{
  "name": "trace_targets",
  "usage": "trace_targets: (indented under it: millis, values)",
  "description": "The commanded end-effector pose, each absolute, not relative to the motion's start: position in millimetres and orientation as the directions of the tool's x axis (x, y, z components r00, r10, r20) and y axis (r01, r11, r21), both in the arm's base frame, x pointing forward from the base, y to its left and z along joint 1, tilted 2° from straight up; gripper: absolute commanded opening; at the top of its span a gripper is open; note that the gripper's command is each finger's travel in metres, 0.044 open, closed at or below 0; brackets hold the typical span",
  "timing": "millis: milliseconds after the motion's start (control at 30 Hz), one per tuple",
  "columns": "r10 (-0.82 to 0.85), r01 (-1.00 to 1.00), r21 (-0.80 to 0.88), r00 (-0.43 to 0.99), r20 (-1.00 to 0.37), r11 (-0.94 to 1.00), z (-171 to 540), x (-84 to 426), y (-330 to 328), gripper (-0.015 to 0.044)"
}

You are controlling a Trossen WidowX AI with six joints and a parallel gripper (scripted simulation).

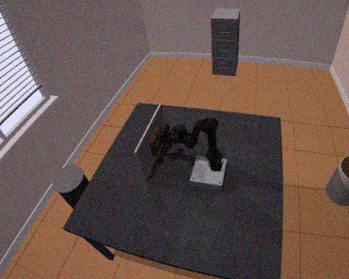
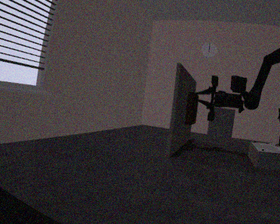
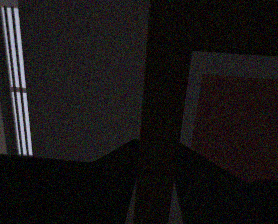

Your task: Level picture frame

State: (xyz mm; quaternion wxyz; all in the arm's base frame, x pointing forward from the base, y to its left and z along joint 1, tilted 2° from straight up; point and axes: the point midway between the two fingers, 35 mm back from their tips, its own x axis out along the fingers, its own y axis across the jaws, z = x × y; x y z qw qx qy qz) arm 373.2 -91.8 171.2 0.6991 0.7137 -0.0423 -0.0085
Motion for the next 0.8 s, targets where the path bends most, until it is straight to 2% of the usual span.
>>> trace_targets:
  millis: [0,300,467,767]
  values:
    - [-0.072,-0.048,0.999,0.996,0.047,-0.019,171.2,373.2,-91.8,0.0026]
    - [-0.072,-0.048,0.999,0.996,0.047,-0.019,171.2,373.2,-91.8,0.0260]
    - [-0.072,-0.046,0.999,0.996,0.047,0.015,172.0,365.6,-92.4,0.0260]
    - [-0.068,-0.009,0.903,0.997,0.042,0.430,162.2,276.0,-85.3,0.0260]
